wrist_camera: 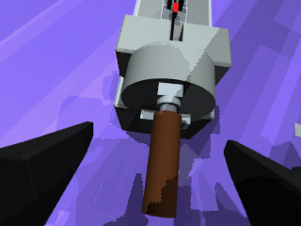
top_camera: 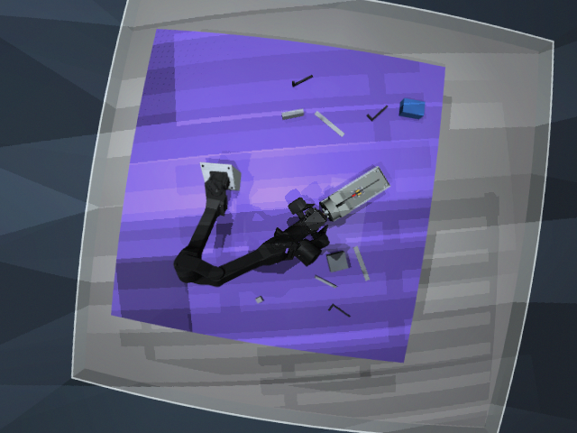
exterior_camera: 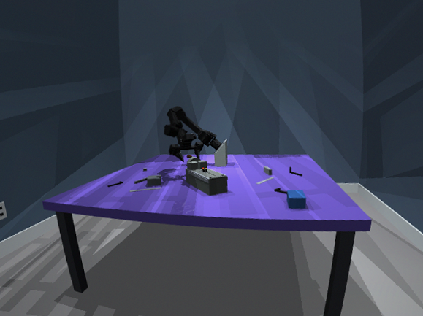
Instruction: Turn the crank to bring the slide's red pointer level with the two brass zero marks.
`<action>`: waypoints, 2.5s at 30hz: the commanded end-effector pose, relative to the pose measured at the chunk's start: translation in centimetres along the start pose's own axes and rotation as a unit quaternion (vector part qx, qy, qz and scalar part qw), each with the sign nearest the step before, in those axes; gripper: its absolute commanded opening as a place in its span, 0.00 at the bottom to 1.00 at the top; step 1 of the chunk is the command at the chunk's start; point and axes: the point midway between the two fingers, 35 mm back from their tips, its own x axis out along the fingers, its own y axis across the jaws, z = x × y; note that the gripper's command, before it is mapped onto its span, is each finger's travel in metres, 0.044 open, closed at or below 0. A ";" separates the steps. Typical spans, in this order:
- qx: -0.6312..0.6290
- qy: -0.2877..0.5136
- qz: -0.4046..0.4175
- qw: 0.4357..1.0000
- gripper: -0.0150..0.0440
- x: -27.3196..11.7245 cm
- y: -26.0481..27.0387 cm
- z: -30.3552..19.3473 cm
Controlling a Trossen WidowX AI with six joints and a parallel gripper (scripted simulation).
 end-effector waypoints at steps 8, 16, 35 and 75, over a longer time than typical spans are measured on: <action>0.002 0.000 -0.003 1.000 1.00 -3.0 -0.1 2.9; 0.000 -0.006 -0.002 1.000 1.00 -6.4 -0.1 6.6; 0.192 0.027 -0.154 0.969 1.00 0.4 0.8 13.3; 0.295 0.007 -0.238 0.925 1.00 5.6 3.2 13.7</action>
